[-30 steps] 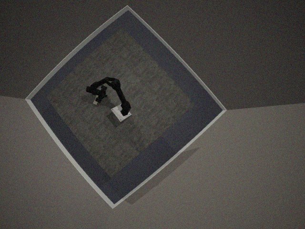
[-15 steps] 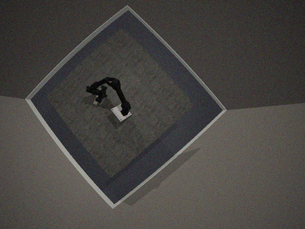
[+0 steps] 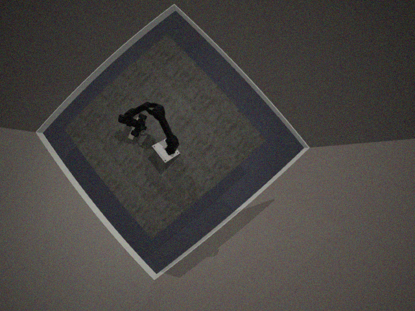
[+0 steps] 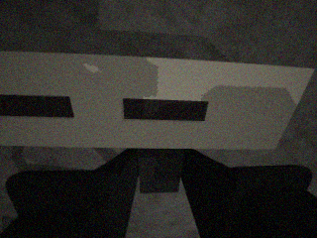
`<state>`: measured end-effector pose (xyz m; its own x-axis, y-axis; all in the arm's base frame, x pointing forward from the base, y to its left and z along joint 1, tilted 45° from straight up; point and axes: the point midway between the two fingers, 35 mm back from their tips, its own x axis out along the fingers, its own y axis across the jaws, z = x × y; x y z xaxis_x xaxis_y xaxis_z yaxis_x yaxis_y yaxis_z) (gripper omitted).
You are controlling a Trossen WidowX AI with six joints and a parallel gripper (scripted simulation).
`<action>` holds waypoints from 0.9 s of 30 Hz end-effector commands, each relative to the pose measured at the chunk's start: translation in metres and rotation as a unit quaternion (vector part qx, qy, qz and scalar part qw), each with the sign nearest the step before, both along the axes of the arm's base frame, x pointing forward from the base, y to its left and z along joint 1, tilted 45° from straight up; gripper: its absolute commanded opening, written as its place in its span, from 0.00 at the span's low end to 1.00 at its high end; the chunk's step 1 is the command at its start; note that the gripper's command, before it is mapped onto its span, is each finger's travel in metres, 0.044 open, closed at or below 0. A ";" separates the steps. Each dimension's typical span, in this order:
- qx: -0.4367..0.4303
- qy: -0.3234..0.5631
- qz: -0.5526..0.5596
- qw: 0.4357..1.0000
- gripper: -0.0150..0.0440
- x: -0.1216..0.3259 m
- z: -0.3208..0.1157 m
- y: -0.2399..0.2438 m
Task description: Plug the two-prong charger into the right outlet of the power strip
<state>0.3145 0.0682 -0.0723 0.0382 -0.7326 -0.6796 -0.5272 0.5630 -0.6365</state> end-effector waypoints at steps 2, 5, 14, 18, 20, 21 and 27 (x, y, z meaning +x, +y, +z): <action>0.006 -0.014 0.004 1.000 0.25 0.006 0.000 0.004; 0.006 -0.014 0.004 1.000 0.25 0.007 0.000 0.003; 0.006 -0.014 0.004 1.000 0.25 0.007 -0.001 0.003; 0.006 -0.014 0.004 1.000 0.25 0.007 -0.002 0.002; 0.006 -0.014 0.004 1.000 0.25 0.007 -0.002 0.002; 0.006 -0.014 0.004 1.000 0.25 0.007 -0.002 0.002; 0.006 -0.014 0.004 1.000 0.25 0.007 -0.002 0.001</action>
